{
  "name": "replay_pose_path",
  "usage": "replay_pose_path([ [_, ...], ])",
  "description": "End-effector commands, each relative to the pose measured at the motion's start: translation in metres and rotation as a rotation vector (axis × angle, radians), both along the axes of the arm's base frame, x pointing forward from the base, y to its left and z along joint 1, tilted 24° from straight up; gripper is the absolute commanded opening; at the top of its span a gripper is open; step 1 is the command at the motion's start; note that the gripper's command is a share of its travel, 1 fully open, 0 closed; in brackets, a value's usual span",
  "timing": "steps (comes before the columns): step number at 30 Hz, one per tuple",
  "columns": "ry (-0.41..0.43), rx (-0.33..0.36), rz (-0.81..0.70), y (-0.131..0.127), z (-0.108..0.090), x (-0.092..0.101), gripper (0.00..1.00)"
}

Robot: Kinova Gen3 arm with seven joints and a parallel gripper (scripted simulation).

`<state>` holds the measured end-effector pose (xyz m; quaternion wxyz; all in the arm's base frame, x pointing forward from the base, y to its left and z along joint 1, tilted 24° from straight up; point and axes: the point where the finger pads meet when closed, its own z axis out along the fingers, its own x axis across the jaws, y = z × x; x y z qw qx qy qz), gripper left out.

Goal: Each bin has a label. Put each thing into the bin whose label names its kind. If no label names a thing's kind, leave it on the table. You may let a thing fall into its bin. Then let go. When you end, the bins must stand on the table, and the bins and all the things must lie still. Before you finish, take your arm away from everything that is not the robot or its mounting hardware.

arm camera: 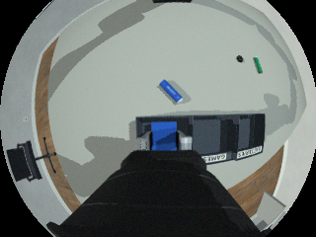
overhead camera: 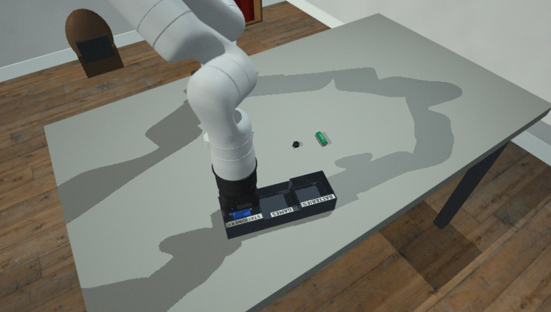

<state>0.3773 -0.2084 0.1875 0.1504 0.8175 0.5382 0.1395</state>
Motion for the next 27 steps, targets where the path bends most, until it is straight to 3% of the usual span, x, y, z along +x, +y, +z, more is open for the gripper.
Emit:
replay_pose_path([
  [1,-0.007,-0.002,0.004,0.0028,-0.0003,0.0032,0.7],
  [10,-0.009,-0.003,0.005,0.0015,0.0002,0.0023,0.7],
  [11,-0.004,-0.001,0.005,0.0019,0.0,0.0012,0.87],
  [27,-0.004,-0.001,0.005,0.0019,0.0,0.0012,0.87],
])
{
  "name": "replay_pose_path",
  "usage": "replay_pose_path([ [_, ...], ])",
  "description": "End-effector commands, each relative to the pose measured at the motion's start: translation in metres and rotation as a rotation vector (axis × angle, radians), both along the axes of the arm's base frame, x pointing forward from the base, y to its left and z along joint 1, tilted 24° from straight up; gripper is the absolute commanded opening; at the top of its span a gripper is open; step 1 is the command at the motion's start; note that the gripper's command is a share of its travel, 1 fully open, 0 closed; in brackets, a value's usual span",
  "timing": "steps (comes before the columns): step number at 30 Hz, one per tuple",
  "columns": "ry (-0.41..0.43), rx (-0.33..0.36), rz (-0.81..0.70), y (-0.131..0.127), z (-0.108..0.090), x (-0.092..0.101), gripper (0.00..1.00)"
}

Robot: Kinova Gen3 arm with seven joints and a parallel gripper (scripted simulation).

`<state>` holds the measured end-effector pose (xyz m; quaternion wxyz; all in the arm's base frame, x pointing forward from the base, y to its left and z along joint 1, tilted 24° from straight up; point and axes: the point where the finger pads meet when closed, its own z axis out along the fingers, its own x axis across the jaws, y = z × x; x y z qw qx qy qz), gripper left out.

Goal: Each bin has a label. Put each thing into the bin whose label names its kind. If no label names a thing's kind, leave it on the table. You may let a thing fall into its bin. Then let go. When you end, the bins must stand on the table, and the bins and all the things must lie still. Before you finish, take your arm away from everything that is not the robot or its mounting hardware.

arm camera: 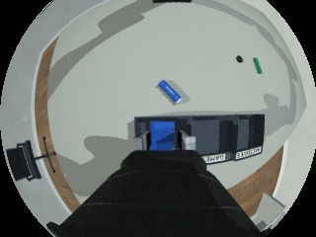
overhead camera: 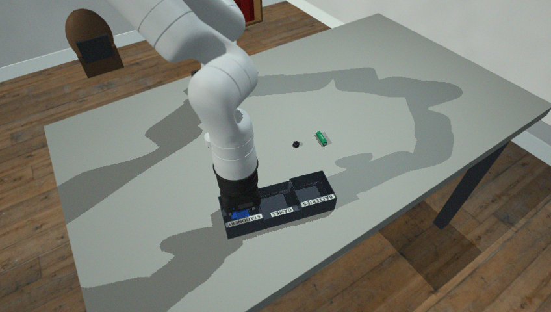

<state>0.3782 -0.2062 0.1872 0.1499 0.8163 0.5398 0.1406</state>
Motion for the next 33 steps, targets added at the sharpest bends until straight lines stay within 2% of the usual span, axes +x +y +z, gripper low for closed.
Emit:
replay_pose_path([
  [1,-0.003,-0.002,0.0,0.0,0.0,0.0,0.87],
  [27,0.001,-0.004,0.002,0.002,0.028,-0.012,0.87],
  [29,0.001,-0.004,0.002,0.003,0.038,-0.016,0.87],
  [33,0.001,-0.003,0.002,0.003,0.038,-0.017,0.87],
])
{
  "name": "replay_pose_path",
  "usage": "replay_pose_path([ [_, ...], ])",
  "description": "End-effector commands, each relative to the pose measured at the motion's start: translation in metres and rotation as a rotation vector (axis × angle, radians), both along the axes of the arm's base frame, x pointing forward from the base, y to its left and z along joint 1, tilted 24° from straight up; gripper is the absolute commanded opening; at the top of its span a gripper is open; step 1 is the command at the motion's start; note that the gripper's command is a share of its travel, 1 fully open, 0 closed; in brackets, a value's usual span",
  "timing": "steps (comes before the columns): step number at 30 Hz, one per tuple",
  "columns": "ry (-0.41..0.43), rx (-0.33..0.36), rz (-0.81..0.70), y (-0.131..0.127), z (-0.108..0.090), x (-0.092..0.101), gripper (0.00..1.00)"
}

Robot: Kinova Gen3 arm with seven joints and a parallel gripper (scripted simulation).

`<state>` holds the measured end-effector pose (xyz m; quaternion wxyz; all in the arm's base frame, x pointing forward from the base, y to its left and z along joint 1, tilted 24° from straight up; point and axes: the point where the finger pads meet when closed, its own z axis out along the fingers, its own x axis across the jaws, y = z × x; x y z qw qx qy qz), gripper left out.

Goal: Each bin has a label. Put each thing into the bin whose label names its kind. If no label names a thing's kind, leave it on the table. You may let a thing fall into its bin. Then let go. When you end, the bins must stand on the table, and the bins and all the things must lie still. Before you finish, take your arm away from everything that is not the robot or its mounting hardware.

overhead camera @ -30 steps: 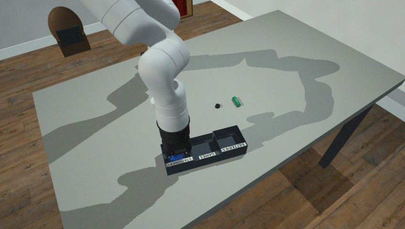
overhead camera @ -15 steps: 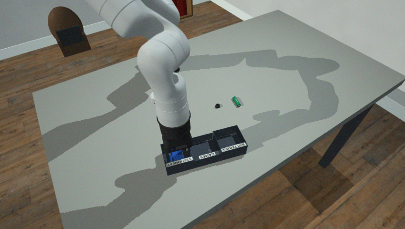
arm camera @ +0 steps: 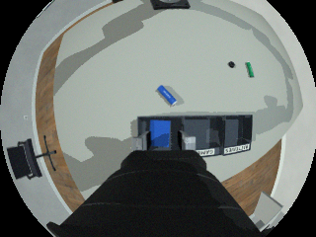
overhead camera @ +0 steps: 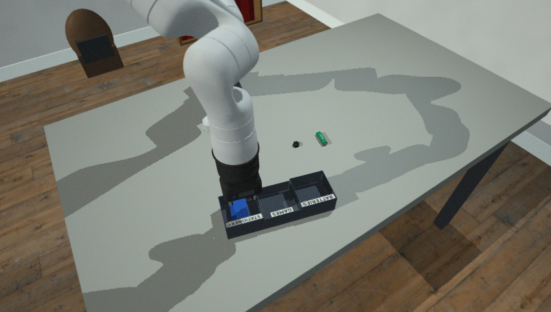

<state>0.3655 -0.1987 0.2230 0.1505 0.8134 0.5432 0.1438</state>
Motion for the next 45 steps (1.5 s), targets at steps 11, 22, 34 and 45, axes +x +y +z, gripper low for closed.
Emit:
replay_pose_path([
  [11,0.003,-0.003,-0.009,-0.004,0.0013,-0.003,0.87],
  [22,0.003,-0.003,-0.009,-0.004,0.0013,-0.003,0.87],
  [34,0.003,-0.003,-0.009,-0.004,0.0013,-0.003,0.87],
  [45,0.009,-0.004,-0.005,-0.0052,0.0006,-0.0064,0.87],
])
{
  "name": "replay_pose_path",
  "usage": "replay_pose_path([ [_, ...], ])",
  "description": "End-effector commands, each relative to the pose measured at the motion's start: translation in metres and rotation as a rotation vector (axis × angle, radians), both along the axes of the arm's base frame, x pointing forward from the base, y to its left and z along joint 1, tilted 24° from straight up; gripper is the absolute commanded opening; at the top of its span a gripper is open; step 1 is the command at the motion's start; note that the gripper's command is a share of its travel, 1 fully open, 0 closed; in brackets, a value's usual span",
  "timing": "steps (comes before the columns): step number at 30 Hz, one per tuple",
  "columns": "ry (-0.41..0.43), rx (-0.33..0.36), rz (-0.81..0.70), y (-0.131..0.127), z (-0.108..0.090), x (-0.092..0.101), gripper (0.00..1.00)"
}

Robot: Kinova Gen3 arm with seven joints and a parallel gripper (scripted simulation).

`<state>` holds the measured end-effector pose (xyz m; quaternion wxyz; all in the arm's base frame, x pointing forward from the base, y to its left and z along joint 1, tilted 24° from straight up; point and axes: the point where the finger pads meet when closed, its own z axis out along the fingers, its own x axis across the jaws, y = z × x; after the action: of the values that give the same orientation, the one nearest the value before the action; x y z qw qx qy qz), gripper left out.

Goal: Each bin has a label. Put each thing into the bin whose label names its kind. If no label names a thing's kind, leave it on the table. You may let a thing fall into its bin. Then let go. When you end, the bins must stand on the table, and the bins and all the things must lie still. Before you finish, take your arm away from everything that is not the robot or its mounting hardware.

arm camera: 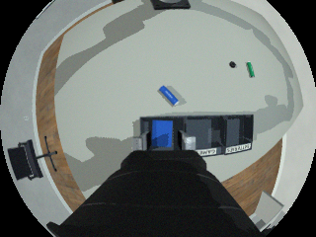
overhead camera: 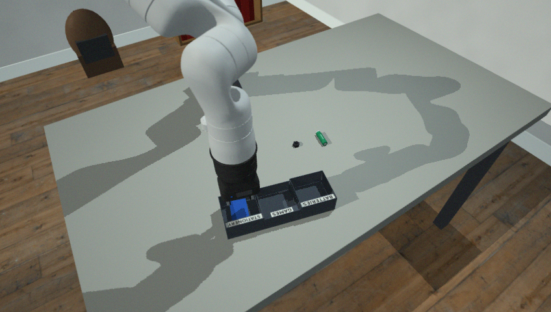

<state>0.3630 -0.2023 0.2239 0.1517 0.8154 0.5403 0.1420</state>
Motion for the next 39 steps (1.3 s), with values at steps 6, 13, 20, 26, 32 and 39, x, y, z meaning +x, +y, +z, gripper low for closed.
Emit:
replay_pose_path([
  [6,0.017,-0.067,0.146,0.011,-0.008,-0.022,0.6],
  [13,0.054,-0.207,0.465,0.038,-0.024,-0.066,0.6],
  [20,0.074,-0.296,0.674,0.04,-0.024,-0.065,0.6],
  [26,0.077,-0.283,0.664,0.04,-0.025,-0.069,0.6],
  [32,0.076,-0.282,0.665,0.041,-0.025,-0.069,0.6],
  [39,0.07,-0.285,0.659,0.041,-0.024,-0.066,0.6],
])
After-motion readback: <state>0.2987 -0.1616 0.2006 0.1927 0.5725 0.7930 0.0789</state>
